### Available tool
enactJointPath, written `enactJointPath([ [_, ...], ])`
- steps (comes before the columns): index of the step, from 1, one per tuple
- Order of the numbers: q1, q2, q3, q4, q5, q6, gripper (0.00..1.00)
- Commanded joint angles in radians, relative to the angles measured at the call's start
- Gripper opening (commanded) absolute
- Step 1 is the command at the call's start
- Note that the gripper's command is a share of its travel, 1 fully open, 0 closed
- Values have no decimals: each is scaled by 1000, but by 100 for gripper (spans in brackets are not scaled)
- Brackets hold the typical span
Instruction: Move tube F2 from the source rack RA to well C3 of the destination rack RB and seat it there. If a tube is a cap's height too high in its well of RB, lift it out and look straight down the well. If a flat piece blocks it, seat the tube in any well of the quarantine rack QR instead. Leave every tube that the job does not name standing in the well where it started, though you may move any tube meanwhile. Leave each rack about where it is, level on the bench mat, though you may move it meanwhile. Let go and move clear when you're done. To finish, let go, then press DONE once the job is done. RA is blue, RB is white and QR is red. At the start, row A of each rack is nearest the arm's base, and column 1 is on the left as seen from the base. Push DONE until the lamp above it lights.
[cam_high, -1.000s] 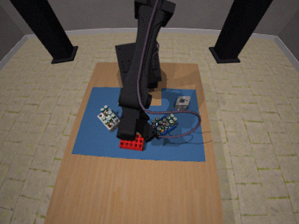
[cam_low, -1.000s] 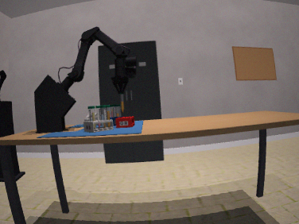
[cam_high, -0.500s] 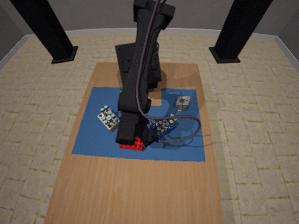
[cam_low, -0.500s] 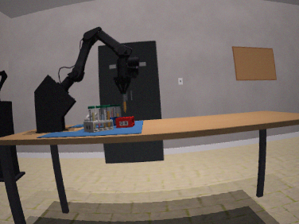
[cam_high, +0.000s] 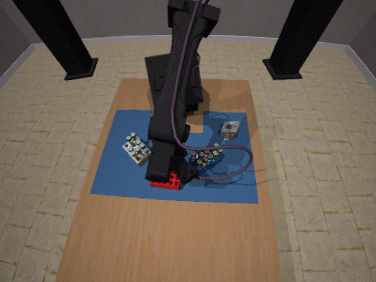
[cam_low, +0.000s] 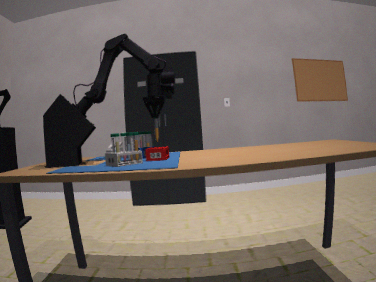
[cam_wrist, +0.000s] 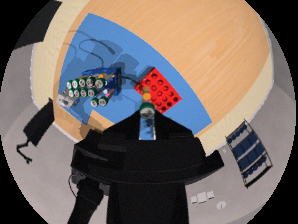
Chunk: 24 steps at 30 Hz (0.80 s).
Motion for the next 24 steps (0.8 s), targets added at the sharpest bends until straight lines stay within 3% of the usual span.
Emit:
enactJointPath([
  [1,1,-10,17,-11,1,2,0],
  [24,10,10,57,-10,5,8,0],
])
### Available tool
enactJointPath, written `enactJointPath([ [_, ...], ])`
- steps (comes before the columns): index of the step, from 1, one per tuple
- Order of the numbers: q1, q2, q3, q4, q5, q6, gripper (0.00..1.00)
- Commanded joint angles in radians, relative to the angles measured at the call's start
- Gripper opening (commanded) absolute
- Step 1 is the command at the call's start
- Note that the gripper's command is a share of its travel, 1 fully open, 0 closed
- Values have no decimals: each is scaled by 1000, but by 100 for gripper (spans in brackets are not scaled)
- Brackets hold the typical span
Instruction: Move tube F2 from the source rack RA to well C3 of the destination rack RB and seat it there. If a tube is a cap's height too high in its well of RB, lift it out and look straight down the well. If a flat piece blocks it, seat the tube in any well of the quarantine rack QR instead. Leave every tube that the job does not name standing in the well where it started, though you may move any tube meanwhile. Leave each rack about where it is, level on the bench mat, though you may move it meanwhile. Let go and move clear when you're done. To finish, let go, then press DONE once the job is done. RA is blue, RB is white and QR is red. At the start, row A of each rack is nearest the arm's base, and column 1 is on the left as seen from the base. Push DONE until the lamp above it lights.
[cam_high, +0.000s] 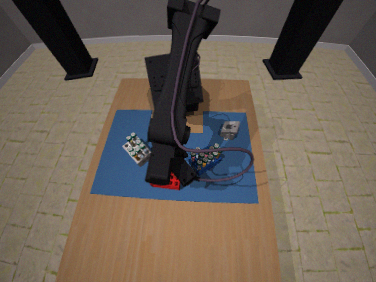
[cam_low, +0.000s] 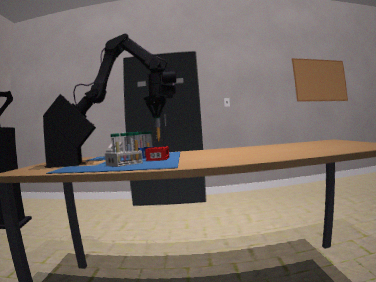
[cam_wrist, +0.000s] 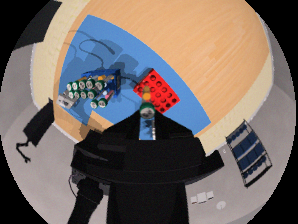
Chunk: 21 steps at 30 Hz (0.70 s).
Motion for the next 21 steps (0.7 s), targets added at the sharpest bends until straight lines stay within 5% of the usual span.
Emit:
enactJointPath([
  [1,8,-3,26,7,4,7,0],
  [21,8,9,-5,40,7,10,0],
])
